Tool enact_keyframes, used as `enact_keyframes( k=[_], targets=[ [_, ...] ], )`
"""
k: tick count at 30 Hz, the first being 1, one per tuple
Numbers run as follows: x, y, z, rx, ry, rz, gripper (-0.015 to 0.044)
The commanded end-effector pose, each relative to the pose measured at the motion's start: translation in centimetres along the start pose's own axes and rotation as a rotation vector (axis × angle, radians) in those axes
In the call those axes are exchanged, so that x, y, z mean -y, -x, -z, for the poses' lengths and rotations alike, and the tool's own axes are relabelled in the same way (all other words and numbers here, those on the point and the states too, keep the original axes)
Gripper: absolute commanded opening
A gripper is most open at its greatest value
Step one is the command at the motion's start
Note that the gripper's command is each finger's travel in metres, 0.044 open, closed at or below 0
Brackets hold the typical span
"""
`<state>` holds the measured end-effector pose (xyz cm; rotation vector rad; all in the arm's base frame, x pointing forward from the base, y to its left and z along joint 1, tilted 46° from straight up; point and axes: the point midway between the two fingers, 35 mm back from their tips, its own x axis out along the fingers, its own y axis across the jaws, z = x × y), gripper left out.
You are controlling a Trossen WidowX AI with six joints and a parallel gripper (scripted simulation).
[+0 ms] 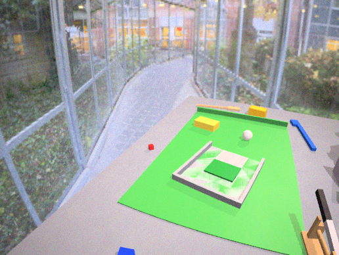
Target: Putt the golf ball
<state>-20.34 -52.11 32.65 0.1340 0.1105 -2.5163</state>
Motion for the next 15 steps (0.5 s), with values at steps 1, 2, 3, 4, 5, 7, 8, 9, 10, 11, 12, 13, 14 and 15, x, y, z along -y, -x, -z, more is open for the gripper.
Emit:
enact_keyframes(
  k=[1,2,3,4,5,7,8,9,10,11,12,13,14,15],
  targets=[
    [-4.9,3.9,1.4,-0.048,0.144,-0.177,0.044],
    [-6.2,5.1,1.7,-0.058,0.182,-0.225,0.044],
    [-7.4,6.3,2.1,-0.068,0.22,-0.273,0.044],
    [-8.5,7.6,2.5,-0.076,0.258,-0.322,0.044],
    [-9.6,8.9,3.0,-0.084,0.295,-0.37,0.044],
    [-11.7,11.6,3.9,-0.096,0.38,-0.471,0.044],
    [-12.6,13.1,4.4,-0.101,0.429,-0.524,0.044],
    [-13.5,14.6,4.9,-0.105,0.478,-0.578,0.044],
    [-14.3,16.1,5.5,-0.107,0.526,-0.632,0.044],
    [-15.1,17.7,6.0,-0.108,0.574,-0.686,0.044],
    [-15.8,19.3,6.6,-0.107,0.622,-0.74,0.044],
    [-16.4,20.9,7.1,-0.106,0.669,-0.795,0.044],
    [-16.9,22.6,7.7,-0.103,0.716,-0.85,0.044],
    [-17.4,24.2,8.2,-0.098,0.763,-0.904,0.044]
  ],
)
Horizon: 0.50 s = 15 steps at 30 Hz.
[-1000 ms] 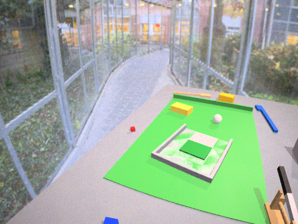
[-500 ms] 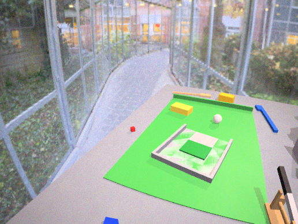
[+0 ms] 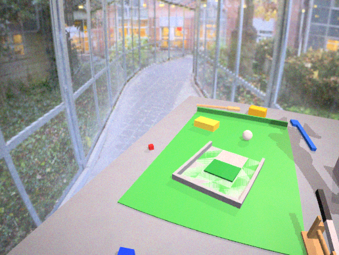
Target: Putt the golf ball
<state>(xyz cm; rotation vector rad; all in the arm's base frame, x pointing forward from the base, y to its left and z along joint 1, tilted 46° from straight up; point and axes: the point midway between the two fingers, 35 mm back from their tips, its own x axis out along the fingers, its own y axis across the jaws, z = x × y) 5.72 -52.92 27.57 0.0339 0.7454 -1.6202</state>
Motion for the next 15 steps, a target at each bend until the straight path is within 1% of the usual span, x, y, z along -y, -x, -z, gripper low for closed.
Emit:
enact_keyframes(
  k=[1,8,15],
  targets=[
    [-5.9,2.7,-0.1,0.005,0.182,-0.185,0.044],
    [-15.8,10.1,0.9,0.06,0.518,-0.534,0.044],
    [-23.3,19.4,4.0,0.158,0.845,-0.88,0.044]
  ],
)
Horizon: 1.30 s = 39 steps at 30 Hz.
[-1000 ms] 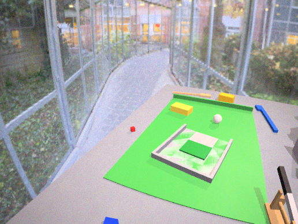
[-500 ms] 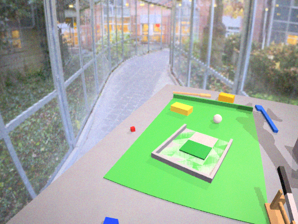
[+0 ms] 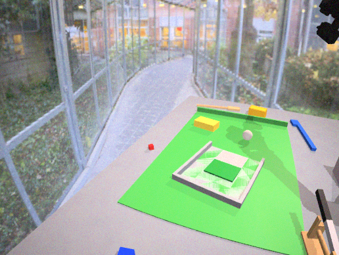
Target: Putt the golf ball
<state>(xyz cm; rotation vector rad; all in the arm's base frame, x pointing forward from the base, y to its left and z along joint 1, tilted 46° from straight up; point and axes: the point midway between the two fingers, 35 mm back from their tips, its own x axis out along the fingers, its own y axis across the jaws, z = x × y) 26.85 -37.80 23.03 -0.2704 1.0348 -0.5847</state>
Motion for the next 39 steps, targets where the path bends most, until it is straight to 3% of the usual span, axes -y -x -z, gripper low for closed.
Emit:
enact_keyframes(
  k=[1,11,21,30,39],
  targets=[
    [-5.7,1.4,-2.1,0.055,0.178,-0.168,0.044],
    [-21.4,8.9,-4.1,0.257,0.664,-0.633,0.044],
    [-33.4,20.7,-0.1,0.524,1.11,-1.106,0.044],
    [-38.4,31.5,6.1,0.809,1.372,-1.541,0.044],
    [-39.0,32.1,6.8,0.826,1.405,-1.565,0.044]
  ],
)
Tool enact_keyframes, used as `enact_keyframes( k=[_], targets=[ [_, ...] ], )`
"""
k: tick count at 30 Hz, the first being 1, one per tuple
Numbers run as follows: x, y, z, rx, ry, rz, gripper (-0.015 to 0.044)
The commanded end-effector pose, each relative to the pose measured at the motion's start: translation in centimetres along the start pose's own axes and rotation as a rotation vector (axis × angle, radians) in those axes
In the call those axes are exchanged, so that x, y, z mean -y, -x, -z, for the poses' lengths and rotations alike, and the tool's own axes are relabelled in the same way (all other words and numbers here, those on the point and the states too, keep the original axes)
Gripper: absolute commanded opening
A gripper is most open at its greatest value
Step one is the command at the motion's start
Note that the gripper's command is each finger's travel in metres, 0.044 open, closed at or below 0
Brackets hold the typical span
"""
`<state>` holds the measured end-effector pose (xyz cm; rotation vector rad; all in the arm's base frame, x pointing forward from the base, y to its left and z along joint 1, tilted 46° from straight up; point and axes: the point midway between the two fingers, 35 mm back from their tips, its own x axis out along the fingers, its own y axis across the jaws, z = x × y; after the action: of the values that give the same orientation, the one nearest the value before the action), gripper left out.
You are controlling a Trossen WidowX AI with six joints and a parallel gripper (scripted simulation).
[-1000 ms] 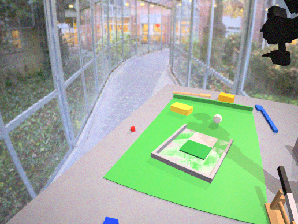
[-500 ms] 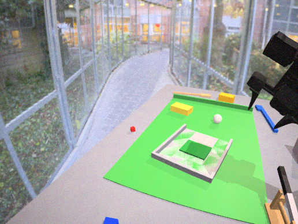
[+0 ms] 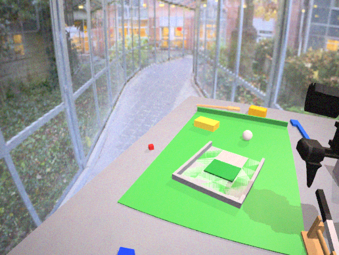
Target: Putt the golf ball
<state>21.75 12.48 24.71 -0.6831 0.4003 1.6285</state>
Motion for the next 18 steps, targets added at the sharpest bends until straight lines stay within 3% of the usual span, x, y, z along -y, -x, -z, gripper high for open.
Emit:
enact_keyframes(
  k=[1,18],
  targets=[
    [-0.1,-0.7,-0.1,-0.009,0.022,-0.015,0.044],
    [-0.2,-4.6,0.2,-0.047,0.058,-0.039,0.044]
  ],
)
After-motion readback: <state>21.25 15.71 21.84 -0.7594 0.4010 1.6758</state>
